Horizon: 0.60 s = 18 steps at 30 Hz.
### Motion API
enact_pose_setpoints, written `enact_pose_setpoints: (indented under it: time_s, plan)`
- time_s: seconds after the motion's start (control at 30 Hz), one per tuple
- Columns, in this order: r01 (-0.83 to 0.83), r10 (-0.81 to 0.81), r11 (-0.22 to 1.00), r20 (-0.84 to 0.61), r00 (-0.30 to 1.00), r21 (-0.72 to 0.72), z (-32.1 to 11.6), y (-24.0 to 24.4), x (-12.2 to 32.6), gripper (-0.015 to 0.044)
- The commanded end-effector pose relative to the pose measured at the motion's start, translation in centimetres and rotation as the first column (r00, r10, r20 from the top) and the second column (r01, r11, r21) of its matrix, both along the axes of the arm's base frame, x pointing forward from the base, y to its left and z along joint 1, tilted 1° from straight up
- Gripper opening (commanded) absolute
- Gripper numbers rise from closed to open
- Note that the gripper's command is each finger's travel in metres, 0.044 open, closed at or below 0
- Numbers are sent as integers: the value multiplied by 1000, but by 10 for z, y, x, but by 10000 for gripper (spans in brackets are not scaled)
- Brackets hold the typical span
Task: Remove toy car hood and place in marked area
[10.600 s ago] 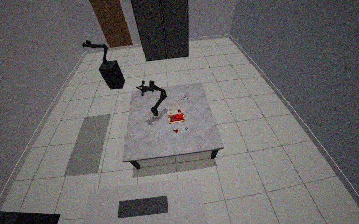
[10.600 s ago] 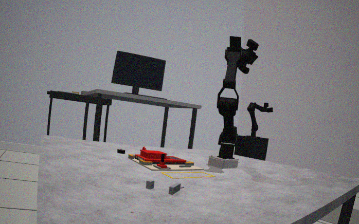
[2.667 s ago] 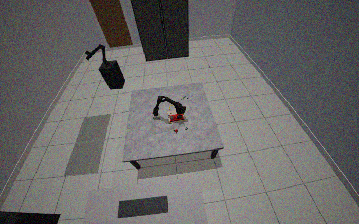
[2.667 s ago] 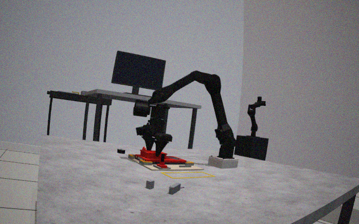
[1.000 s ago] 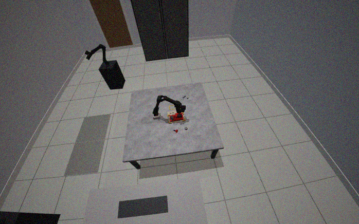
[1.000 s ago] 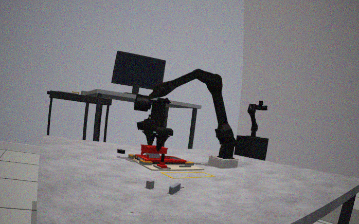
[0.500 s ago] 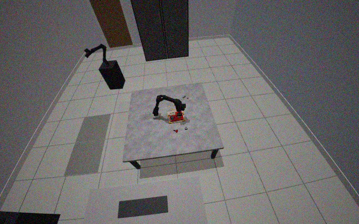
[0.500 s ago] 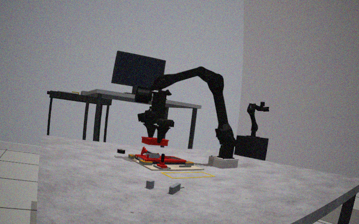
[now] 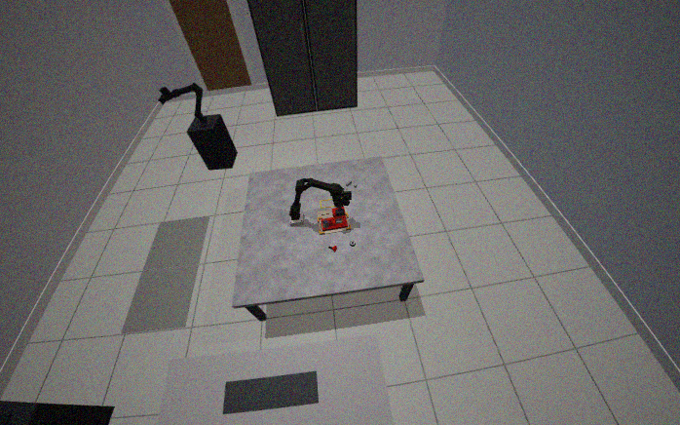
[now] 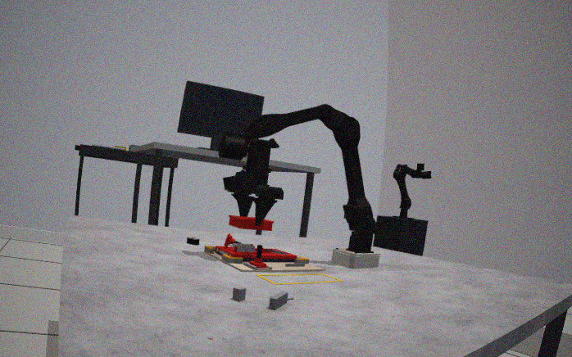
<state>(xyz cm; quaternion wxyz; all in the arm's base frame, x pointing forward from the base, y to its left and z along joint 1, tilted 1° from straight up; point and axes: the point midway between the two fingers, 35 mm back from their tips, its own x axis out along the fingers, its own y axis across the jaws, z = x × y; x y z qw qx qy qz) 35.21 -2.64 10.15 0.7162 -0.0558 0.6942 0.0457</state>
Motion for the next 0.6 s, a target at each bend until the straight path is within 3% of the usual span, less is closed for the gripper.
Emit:
enact_pose_setpoints:
  time_s: [0.0,0.57]
  plan:
    - [6,-6,1000,-5,1000,4,-1,15,-2,0]
    - [9,-9,1000,-5,1000,8,1,80,-12,0]
